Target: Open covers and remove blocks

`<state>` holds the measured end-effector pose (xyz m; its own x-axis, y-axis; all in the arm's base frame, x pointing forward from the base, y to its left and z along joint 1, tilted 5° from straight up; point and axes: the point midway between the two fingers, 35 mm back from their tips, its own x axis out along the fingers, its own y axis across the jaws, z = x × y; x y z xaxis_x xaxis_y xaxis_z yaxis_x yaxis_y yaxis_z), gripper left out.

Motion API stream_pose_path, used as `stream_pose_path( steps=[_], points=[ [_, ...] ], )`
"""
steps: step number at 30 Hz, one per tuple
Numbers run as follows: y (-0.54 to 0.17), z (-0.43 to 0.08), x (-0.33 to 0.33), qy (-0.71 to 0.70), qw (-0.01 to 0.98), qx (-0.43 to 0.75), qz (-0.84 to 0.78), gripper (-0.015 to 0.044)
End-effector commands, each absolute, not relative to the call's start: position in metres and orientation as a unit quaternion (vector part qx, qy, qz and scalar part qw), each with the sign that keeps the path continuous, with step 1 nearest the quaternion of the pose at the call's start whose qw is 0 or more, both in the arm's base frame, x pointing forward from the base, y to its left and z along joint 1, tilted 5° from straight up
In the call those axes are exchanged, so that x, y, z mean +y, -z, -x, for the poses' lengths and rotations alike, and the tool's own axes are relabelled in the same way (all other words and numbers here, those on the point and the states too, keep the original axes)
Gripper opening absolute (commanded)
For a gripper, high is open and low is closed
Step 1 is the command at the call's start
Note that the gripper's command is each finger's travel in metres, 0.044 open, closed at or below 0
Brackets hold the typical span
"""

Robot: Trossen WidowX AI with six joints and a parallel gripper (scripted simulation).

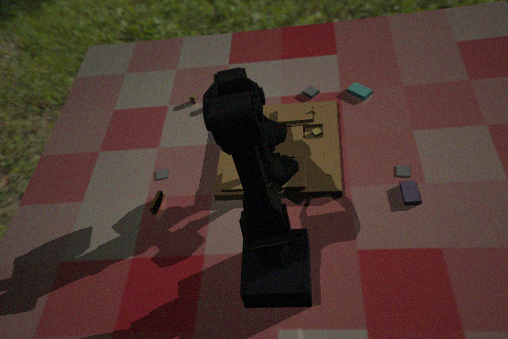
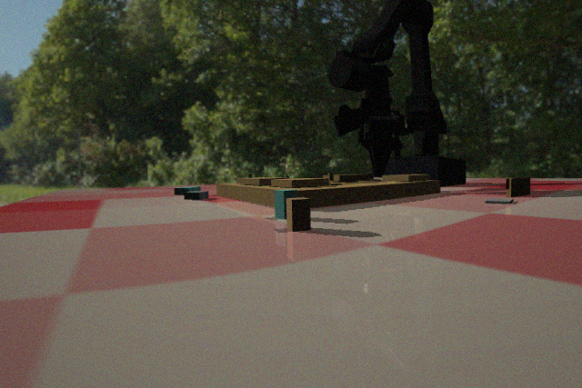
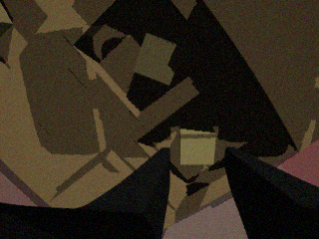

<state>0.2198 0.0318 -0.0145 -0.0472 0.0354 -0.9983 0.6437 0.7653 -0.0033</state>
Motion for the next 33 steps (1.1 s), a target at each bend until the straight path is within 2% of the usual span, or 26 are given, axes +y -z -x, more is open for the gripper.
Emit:
stream_pose_path(
  steps=[1,23,33],
  points=[
    [0.018,-0.218,0.032,0.238,0.642,0.685,-0.247,0.0144],
    [0.029,-0.217,0.032,0.238,0.642,0.685,-0.247,0.0144],
    [0.027,-0.219,0.032,0.236,0.644,0.685,-0.247,0.0080]
  ],
)
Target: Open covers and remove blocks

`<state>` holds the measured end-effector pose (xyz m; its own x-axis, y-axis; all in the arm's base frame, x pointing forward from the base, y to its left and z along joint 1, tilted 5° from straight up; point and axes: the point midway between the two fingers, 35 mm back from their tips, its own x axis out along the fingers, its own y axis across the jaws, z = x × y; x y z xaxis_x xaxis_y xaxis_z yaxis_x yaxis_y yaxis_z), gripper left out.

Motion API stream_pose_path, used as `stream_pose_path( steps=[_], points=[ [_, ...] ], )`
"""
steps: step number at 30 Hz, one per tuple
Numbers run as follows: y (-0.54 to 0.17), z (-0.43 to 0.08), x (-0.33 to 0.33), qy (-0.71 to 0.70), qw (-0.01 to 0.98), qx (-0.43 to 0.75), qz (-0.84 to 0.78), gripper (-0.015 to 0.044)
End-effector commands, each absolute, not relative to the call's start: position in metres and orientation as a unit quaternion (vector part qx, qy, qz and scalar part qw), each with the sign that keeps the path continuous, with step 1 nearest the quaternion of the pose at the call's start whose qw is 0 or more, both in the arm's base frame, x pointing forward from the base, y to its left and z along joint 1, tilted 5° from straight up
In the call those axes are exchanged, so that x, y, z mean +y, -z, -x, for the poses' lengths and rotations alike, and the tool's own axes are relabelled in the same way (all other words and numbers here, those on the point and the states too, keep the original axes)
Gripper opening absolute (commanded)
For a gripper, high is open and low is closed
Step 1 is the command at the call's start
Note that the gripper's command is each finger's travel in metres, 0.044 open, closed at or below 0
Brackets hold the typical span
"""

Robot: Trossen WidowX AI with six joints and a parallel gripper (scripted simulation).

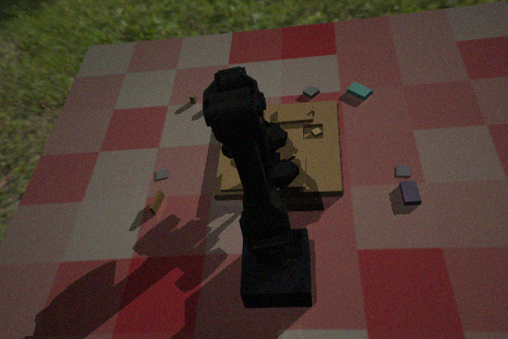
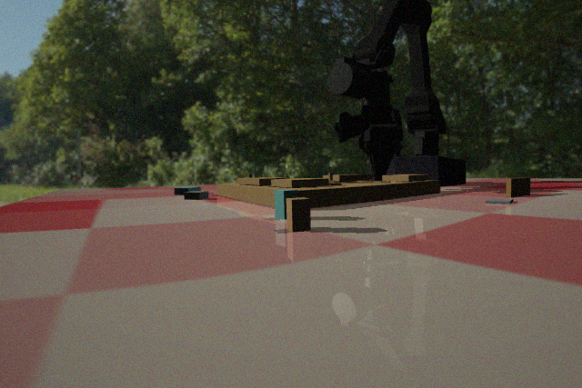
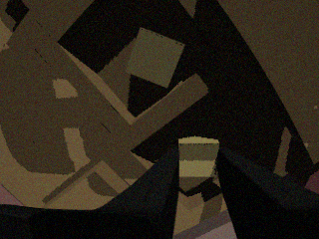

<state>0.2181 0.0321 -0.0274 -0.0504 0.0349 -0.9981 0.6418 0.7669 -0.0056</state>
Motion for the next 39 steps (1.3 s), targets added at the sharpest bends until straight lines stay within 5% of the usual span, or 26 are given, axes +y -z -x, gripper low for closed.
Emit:
stream_pose_path(
  steps=[1,39],
  points=[
    [0.027,-0.219,0.032,0.236,0.644,0.685,-0.247,0.0080],
    [-0.017,-0.220,0.031,0.238,0.643,0.685,-0.247,0.0080]
  ],
)
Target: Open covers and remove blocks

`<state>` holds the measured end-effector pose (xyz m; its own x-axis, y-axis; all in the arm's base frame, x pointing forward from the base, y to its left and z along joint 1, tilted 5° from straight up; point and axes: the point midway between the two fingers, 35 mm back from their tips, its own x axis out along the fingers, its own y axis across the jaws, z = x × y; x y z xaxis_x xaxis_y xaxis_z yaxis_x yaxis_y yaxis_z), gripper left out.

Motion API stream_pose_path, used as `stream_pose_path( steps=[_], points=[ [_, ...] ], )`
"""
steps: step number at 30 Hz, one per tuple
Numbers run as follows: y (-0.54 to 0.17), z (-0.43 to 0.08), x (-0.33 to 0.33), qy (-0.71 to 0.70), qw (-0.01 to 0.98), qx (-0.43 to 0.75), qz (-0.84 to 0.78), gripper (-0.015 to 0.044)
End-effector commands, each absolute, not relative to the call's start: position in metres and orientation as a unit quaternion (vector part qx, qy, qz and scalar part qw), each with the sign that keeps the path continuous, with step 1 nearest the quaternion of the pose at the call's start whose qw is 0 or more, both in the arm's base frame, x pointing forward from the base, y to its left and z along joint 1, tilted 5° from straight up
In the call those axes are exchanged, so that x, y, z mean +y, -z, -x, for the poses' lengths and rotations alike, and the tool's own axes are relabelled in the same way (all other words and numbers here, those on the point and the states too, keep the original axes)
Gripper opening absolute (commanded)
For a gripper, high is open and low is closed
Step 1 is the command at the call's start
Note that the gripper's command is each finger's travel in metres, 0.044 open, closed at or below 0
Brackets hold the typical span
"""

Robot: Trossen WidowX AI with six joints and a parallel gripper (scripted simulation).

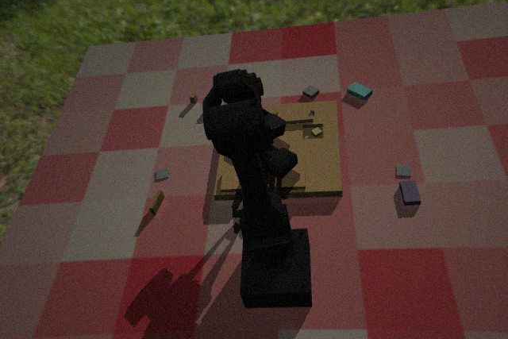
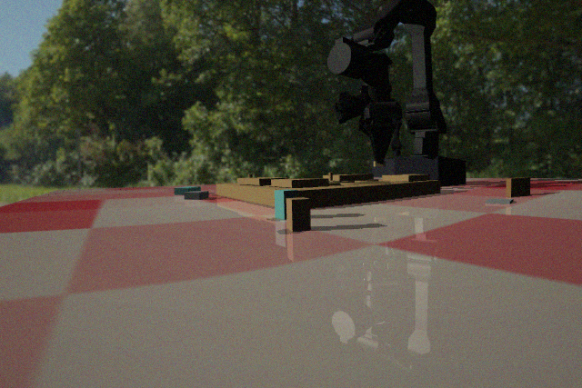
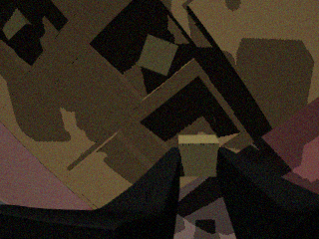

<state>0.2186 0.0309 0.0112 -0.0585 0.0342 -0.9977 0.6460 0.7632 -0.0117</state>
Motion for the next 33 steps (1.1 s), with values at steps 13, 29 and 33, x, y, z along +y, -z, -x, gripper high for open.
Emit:
stream_pose_path(
  steps=[13,29,33],
  points=[
    [-0.045,-0.223,0.030,0.238,0.643,0.685,-0.247,0.0080],
    [-0.070,-0.234,0.043,0.237,0.643,0.685,-0.248,0.0080],
    [-0.072,-0.242,0.054,0.237,0.644,0.684,-0.248,0.0080]
  ],
)
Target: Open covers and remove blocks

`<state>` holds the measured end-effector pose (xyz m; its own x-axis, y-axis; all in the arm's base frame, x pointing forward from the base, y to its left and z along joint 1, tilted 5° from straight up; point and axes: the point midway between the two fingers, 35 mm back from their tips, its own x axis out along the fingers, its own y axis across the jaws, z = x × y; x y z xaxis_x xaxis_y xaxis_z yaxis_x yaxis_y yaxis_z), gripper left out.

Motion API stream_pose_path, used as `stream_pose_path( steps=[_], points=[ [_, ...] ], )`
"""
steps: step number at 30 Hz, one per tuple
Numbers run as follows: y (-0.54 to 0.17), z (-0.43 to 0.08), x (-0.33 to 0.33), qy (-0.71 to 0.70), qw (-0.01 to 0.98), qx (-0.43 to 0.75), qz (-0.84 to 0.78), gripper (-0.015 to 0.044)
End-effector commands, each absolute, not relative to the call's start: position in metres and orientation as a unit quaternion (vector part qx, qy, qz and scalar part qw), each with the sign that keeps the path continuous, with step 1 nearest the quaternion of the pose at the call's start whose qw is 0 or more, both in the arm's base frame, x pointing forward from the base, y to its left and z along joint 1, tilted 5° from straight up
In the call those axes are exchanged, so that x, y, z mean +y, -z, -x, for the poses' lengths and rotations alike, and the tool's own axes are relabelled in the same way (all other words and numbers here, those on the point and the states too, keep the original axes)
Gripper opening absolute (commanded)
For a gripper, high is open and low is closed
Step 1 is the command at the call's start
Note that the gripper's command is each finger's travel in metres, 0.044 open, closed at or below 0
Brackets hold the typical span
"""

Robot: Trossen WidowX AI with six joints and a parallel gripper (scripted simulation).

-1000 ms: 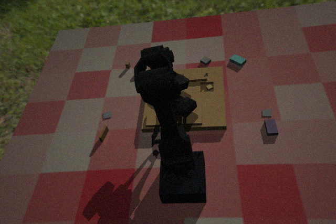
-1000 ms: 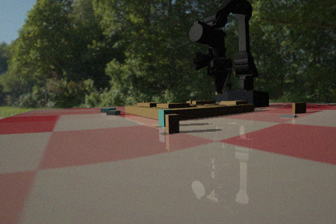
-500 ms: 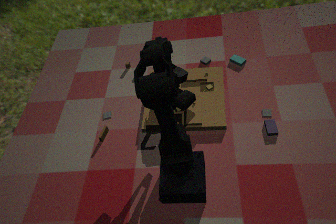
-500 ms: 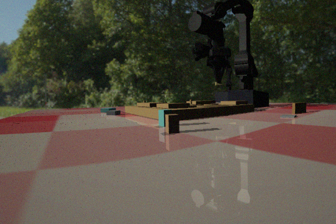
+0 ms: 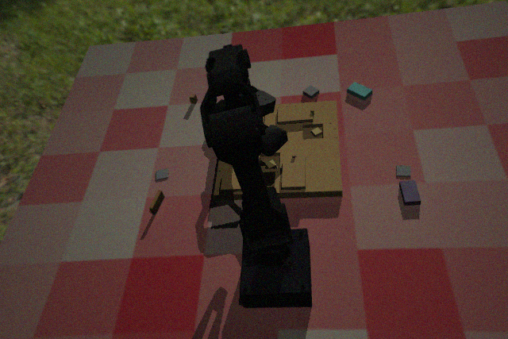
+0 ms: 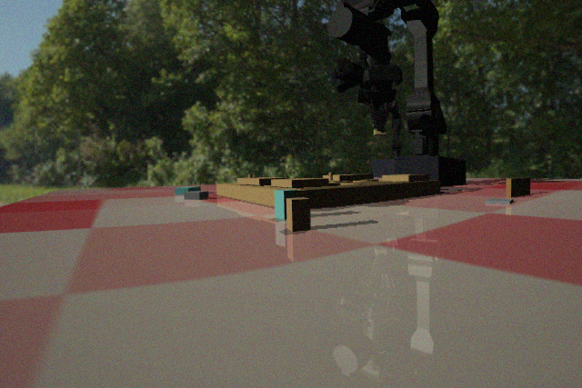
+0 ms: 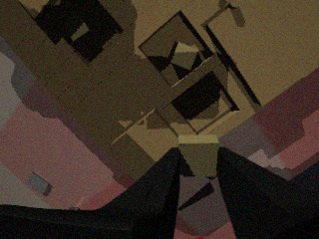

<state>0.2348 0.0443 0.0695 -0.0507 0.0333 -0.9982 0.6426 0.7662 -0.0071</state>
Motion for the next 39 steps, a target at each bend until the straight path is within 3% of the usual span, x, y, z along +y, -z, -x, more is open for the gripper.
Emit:
stream_pose_path(
  steps=[1,39],
  points=[
    [-0.073,-0.244,0.057,0.237,0.644,0.684,-0.248,0.0080],
    [-0.077,-0.283,0.190,0.231,0.643,0.685,-0.253,0.0080]
  ],
)
